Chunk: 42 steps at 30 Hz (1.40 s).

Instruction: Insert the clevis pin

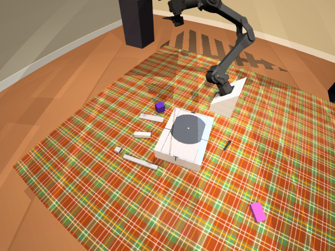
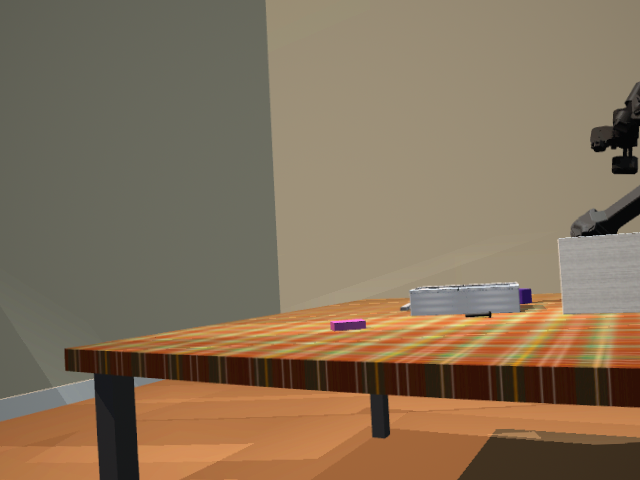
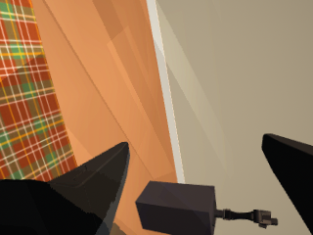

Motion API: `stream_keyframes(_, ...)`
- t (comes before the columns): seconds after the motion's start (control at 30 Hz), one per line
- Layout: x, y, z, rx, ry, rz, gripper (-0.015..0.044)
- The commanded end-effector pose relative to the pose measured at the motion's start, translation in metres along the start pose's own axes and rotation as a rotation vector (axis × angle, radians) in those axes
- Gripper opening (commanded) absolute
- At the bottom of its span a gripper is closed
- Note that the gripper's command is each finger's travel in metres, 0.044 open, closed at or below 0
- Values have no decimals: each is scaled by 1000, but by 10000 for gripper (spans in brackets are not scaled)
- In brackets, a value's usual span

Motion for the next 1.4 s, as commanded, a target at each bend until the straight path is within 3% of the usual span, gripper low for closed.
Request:
stream_keyframes(0.0,2,0,2,-4,-7,3,374)
stream_keyframes(0.27,57,10,95,-204,-325,122,164)
stream_keyframes(0.43,71,21,165,-327,-549,167,160)
stream_keyframes(0.63,60,37,249,-487,-815,194,160)
stream_keyframes(0.97,-15,87,373,-913,-1241,205,160)
stream_keyframes(1.17,-88,127,425,-1225,-1473,157,160)
stream_keyframes(1.37,-170,176,447,-1576,-1661,76,160)
Point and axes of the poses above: the point midway between the two fingers, 35 mm back from their tips, its own x axis out along the fingers, its own y axis across the jaws, z = x × y, the point moved 8 cm from there along -x, back along the fingers, and after that the axes turned 15 degrees about -x, right-handed, at the moved point
